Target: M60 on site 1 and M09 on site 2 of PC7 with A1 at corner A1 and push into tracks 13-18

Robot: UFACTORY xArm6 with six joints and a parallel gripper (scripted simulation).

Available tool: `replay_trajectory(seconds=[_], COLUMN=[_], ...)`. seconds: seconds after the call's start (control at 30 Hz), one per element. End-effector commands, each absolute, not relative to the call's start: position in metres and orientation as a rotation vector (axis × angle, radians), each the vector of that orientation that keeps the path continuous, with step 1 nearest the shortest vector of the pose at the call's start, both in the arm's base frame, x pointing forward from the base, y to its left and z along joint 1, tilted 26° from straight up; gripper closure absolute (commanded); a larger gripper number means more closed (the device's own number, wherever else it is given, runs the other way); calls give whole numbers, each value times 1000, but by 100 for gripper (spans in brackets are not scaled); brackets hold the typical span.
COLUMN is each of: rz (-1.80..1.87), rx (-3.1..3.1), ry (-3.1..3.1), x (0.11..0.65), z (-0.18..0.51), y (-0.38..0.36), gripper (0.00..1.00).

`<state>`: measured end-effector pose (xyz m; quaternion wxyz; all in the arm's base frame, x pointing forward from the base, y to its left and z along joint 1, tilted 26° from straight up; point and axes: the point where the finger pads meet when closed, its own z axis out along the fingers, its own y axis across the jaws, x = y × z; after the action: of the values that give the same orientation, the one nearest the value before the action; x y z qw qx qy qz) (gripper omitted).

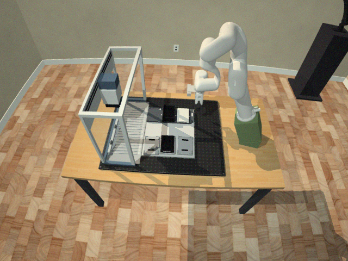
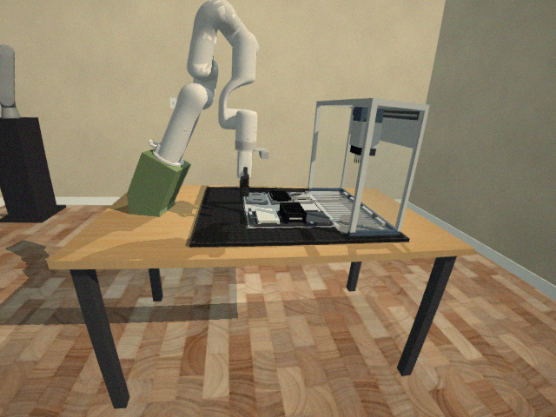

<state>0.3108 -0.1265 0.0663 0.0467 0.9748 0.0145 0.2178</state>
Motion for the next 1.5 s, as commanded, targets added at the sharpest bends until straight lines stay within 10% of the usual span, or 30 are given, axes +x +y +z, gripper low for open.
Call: replay_trajectory(seconds=[0.0,1.47], rz=[681,680], rx=[2970,2970], ry=[45,45], x=[314,341], z=[61,4], y=[-127,-133], gripper=[18,18])
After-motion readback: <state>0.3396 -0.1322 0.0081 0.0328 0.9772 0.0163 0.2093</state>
